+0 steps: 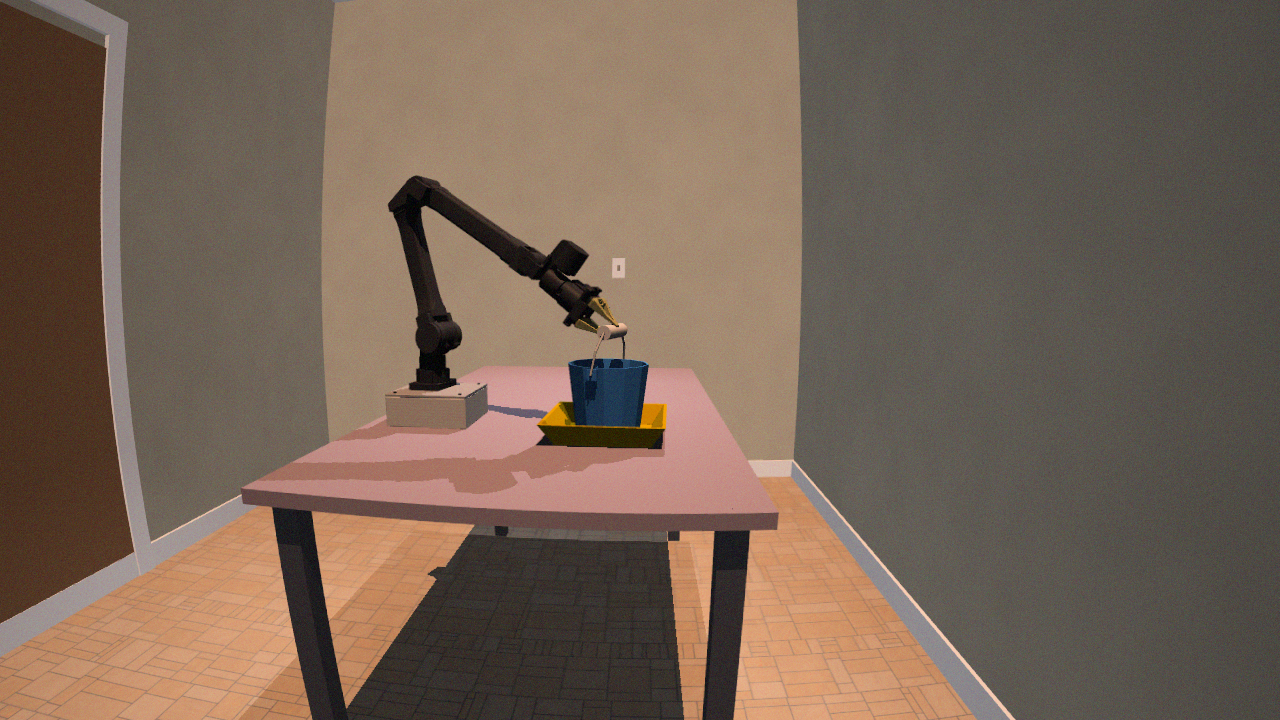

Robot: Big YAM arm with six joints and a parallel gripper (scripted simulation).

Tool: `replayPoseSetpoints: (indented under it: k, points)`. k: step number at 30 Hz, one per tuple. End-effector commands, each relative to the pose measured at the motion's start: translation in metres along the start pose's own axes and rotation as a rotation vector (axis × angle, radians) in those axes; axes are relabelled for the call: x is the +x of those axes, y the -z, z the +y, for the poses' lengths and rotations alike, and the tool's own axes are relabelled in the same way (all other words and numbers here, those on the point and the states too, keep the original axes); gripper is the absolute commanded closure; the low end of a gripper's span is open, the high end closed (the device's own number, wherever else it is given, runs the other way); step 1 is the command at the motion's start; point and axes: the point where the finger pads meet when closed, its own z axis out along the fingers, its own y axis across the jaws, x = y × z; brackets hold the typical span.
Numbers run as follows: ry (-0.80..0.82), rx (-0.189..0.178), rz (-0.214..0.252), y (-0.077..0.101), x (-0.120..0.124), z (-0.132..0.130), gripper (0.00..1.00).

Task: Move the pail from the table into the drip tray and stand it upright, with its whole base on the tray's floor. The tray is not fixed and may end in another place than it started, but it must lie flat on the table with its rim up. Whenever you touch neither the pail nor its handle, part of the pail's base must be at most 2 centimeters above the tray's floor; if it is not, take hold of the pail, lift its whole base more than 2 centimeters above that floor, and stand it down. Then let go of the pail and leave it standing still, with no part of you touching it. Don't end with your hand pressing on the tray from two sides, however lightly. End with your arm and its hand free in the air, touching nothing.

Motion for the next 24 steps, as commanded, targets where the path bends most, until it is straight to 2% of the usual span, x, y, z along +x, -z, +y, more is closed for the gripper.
replayPoseSetpoints:
  k: [1,17,24]
  points:
    - [-0.009,0.122,-0.007,0.011,-0.002,-0.049,0.79]
    - [-0.007,0.067,-0.003,0.005,-0.001,-0.033,0.79]
    - [-0.007,0.055,-0.002,0.004,-0.001,-0.029,0.79]
